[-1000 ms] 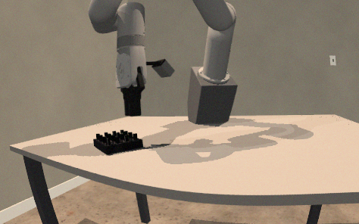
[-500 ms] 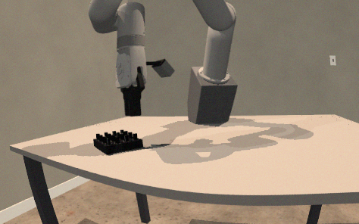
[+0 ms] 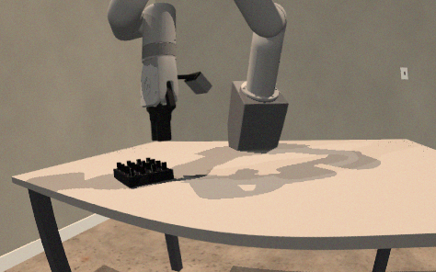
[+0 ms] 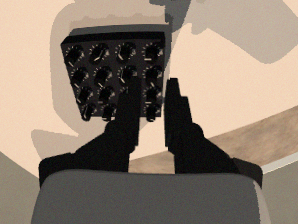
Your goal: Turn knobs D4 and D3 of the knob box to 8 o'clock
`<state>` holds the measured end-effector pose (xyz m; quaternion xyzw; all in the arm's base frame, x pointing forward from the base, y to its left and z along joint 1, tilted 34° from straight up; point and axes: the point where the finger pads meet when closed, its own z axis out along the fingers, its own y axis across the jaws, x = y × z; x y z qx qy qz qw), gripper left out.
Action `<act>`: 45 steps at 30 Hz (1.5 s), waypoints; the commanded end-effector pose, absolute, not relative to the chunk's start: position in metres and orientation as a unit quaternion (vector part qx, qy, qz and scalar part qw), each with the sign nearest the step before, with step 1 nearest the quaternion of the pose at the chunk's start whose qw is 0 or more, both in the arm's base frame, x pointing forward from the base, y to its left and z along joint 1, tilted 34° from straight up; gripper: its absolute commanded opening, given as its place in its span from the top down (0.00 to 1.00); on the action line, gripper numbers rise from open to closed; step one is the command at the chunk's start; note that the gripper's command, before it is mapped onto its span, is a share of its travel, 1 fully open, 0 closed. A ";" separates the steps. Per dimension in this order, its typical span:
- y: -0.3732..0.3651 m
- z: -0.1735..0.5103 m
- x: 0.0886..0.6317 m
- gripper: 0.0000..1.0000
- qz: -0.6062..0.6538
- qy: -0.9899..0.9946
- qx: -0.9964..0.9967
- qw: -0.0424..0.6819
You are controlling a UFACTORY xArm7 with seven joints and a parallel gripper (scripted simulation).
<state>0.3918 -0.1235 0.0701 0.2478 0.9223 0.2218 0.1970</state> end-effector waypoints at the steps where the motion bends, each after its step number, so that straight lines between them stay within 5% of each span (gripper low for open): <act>1: -0.124 0.070 0.392 0.81 0.221 0.922 0.248 0.198; 45: -0.113 0.037 0.409 0.81 0.220 0.922 0.249 0.198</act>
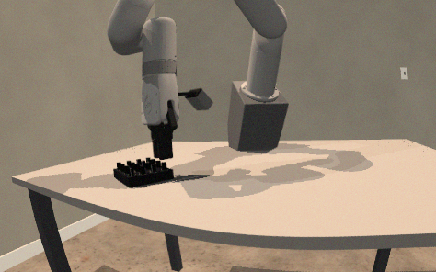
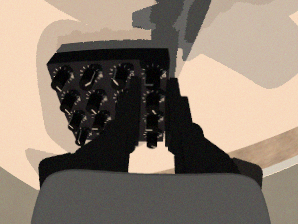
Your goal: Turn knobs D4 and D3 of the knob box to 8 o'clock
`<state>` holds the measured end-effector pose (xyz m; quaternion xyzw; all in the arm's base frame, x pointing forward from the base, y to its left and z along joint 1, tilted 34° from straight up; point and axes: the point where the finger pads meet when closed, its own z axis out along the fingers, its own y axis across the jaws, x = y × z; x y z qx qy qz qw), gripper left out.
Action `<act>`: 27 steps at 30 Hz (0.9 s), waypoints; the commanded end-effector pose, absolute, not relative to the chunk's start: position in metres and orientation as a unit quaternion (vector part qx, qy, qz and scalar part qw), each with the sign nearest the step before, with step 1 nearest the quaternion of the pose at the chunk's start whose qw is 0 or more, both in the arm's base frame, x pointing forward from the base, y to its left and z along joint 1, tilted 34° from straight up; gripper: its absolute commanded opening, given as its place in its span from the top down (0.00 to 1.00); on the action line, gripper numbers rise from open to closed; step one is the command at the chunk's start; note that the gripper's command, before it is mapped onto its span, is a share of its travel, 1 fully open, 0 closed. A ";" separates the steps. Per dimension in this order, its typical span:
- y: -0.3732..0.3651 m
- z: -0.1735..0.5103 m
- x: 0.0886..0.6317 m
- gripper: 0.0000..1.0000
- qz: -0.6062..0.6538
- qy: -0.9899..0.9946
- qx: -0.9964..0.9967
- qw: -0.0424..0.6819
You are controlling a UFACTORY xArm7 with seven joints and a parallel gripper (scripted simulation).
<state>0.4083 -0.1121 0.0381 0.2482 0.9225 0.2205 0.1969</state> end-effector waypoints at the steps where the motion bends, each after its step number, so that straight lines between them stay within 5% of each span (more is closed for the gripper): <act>1: -0.113 0.037 0.410 0.81 0.220 0.922 0.249 0.198; 27: -0.112 0.035 0.411 0.81 0.220 0.922 0.249 0.198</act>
